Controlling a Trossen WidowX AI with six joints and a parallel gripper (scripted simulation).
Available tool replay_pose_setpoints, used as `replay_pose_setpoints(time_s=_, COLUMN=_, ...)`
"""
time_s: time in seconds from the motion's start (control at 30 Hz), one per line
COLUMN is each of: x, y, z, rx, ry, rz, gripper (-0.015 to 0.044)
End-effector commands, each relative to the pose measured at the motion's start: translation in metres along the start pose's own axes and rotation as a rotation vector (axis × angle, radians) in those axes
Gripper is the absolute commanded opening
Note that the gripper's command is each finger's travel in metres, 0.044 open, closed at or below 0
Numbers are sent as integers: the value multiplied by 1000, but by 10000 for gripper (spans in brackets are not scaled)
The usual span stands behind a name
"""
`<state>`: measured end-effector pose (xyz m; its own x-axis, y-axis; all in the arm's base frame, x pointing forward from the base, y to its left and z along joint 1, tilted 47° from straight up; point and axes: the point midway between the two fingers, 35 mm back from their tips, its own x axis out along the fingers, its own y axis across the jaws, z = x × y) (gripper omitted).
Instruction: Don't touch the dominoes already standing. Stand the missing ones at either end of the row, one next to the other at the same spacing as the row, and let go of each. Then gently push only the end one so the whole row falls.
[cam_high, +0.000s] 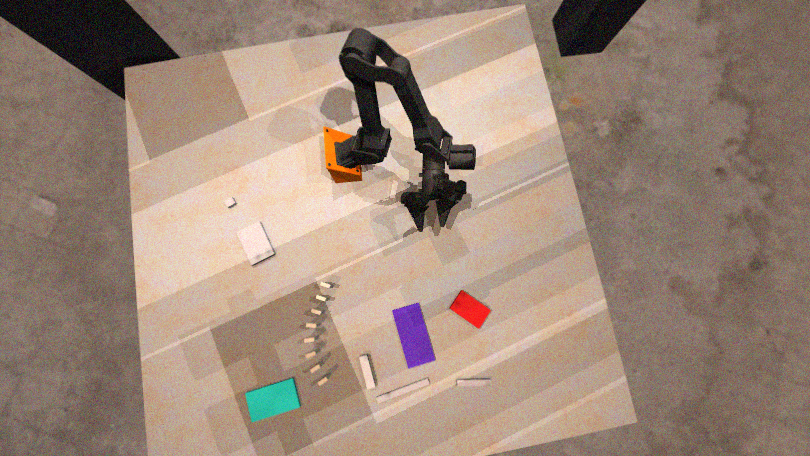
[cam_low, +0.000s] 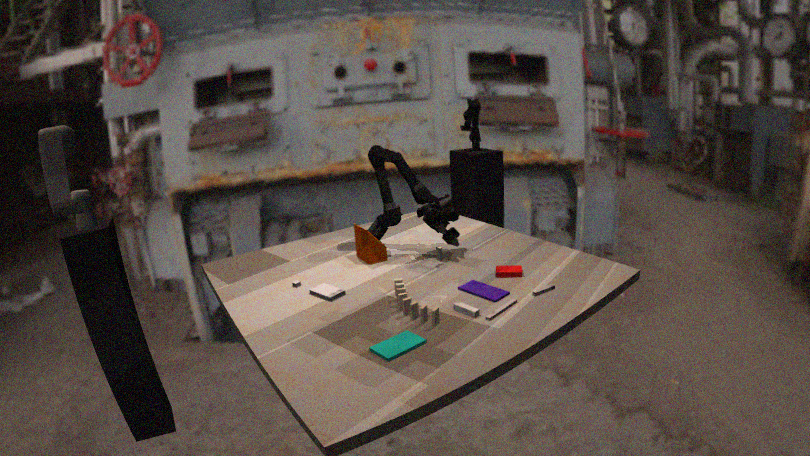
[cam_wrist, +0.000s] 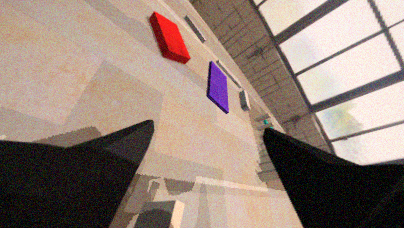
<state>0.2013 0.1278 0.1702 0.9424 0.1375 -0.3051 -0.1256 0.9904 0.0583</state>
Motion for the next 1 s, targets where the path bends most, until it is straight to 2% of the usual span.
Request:
replay_pose_setpoints(time_s=0.0, x=23, y=-12, z=13, rx=-380, ry=176, rz=28, gripper=440)
replay_pose_setpoints(time_s=0.07, x=28, y=-21, z=37, rx=-311, ry=127, rz=-5, gripper=440)
replay_pose_setpoints(time_s=0.37, x=35, y=-39, z=7, rx=-669, ry=395, rz=152, gripper=440)
replay_pose_setpoints(time_s=0.5, x=24, y=-50, z=-20, rx=-877, ry=593, rz=427, gripper=440)
replay_pose_setpoints(time_s=0.6, x=7, y=-52, z=-32, rx=-941, ry=656, rz=687, gripper=440)
replay_pose_setpoints(time_s=0.7, x=-12, y=-48, z=-31, rx=-927, ry=616, rz=941, gripper=440)
replay_pose_setpoints(time_s=0.8, x=-27, y=-42, z=-16, rx=-857, ry=469, rz=1139, gripper=440)
replay_pose_setpoints(time_s=0.87, x=-32, y=-41, z=-4, rx=-817, ry=378, rz=1193, gripper=440)
replay_pose_setpoints(time_s=0.97, x=-32, y=-40, z=-3, rx=-811, ry=366, rz=1198, gripper=440)
